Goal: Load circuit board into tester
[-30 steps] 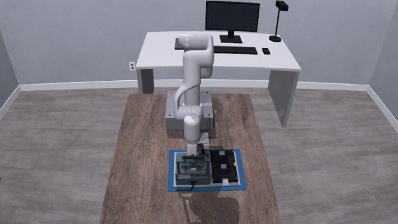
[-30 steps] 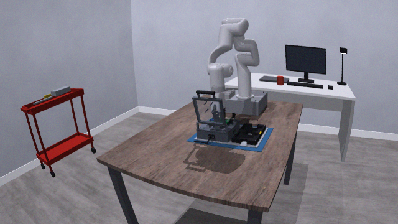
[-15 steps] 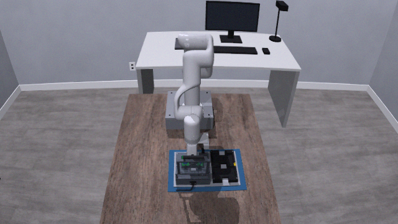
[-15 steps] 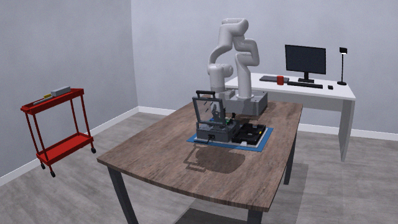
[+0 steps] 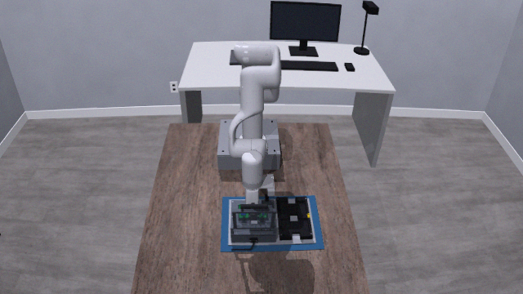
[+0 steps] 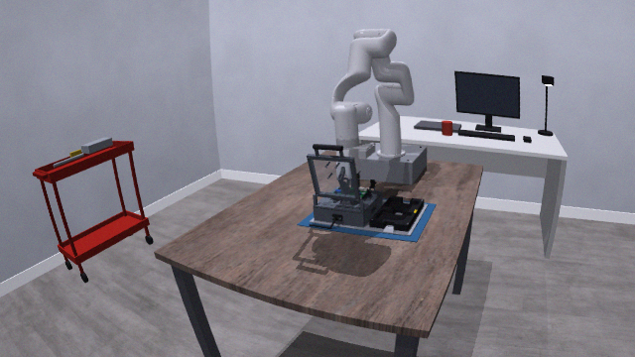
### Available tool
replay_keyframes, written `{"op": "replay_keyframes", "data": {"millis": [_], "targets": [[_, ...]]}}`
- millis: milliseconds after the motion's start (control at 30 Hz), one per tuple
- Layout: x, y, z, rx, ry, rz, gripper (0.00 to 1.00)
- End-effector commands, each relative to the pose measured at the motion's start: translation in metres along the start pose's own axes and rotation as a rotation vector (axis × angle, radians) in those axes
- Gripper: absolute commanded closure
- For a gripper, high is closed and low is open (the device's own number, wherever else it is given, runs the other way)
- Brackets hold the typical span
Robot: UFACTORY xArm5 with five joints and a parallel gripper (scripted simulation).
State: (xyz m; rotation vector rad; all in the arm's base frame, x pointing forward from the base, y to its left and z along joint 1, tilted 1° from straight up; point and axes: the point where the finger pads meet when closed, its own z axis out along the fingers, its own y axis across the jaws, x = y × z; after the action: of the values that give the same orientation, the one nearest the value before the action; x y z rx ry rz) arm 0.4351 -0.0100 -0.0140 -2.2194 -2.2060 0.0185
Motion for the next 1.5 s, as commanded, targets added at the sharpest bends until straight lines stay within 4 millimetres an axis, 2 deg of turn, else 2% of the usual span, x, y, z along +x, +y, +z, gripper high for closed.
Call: {"op": "replay_keyframes", "data": {"millis": [0,1000,1033,1467], "targets": [[0.0000,0.0021,-0.0017,-0.006,0.000,0.000,0.21],[-0.0001,0.0021,0.0017,-0.006,0.000,0.000,0.21],[-0.0001,0.0021,0.0017,-0.006,0.000,0.000,0.00],[-0.0001,0.0021,0.0017,-0.006,0.000,0.000,0.00]]}}
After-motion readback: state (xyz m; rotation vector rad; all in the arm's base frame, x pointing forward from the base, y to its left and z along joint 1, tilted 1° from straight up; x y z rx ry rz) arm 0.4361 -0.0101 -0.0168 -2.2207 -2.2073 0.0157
